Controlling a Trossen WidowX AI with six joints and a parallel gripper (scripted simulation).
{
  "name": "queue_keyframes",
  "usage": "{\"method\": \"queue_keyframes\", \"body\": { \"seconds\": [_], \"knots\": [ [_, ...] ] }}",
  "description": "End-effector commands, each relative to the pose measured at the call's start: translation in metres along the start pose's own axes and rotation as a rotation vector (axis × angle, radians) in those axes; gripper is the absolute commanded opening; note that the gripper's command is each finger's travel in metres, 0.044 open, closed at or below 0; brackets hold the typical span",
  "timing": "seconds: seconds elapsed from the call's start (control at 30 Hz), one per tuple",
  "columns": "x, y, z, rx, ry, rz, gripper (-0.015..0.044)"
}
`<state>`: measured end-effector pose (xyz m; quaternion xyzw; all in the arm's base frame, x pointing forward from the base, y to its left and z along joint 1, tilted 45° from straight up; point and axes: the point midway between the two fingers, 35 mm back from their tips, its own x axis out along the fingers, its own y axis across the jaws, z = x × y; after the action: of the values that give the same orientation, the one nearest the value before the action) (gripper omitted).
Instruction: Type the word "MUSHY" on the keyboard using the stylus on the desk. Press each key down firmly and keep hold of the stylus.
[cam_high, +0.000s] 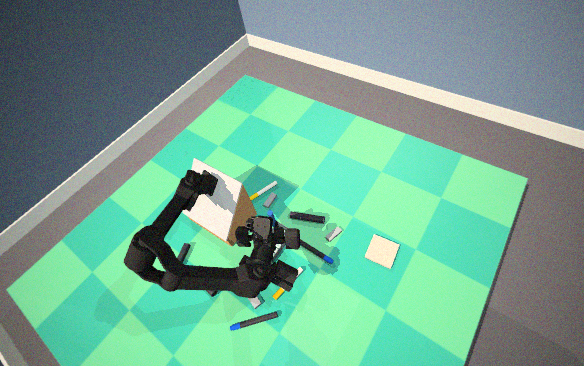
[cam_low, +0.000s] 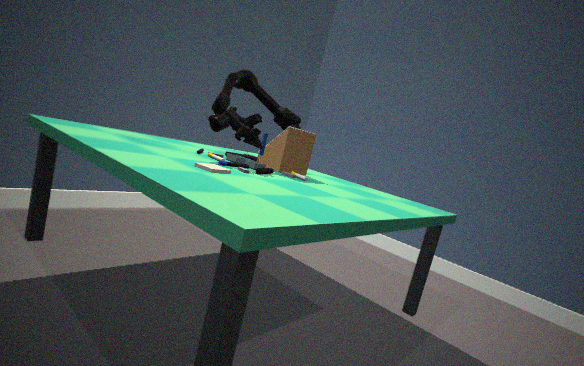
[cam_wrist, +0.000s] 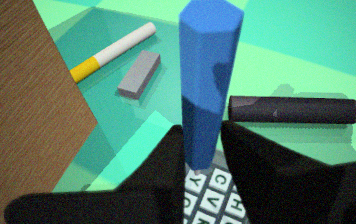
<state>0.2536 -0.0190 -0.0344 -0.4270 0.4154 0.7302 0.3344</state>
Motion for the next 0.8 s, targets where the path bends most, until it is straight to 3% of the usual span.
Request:
{"method": "queue_keyframes", "body": {
  "seconds": [0.0, 0.77],
  "knots": [
    [0.0014, 0.0001, -0.003, -0.003, 0.002, 0.001, 0.0081],
    [0.0036, 0.0009, -0.0059, -0.003, 0.002, 0.001, 0.0081]
  ]
}}
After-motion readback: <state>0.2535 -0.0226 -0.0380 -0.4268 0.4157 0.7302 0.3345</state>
